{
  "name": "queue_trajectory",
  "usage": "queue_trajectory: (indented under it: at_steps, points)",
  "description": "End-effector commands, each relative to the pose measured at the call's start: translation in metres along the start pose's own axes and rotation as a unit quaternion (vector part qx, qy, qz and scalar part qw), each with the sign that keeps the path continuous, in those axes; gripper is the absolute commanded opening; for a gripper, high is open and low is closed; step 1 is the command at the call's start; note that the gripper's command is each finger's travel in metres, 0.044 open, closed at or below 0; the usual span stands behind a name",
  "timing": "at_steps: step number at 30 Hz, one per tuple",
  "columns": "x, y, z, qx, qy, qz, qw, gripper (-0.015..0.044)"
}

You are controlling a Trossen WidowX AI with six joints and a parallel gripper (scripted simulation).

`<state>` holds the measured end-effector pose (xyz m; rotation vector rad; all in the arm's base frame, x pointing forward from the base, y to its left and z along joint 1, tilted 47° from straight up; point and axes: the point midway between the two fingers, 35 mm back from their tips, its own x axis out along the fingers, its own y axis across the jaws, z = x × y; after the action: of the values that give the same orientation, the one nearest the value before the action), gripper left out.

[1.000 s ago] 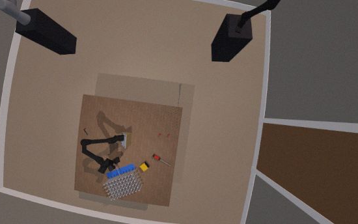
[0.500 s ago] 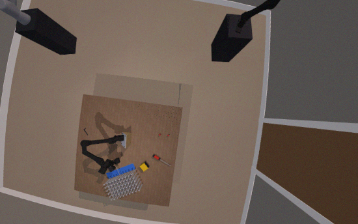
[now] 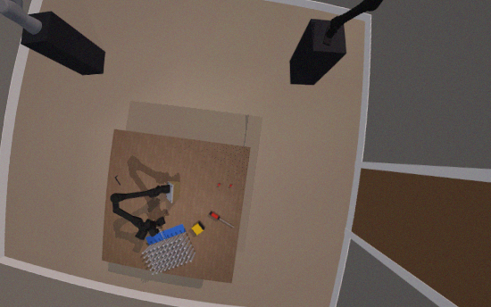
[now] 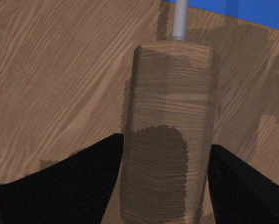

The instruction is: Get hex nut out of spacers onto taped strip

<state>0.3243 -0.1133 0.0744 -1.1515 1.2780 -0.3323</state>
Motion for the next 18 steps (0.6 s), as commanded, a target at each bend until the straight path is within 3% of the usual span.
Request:
queue_trajectory:
  at_steps: [1, 18]
  points:
    - [0.0005, -0.0015, 0.0048, 0.003, -0.002, -0.003, 1.0, 0.0]
    - [0.0039, -0.0016, 0.0141, 0.004, -0.002, -0.003, 1.0, 0.0]
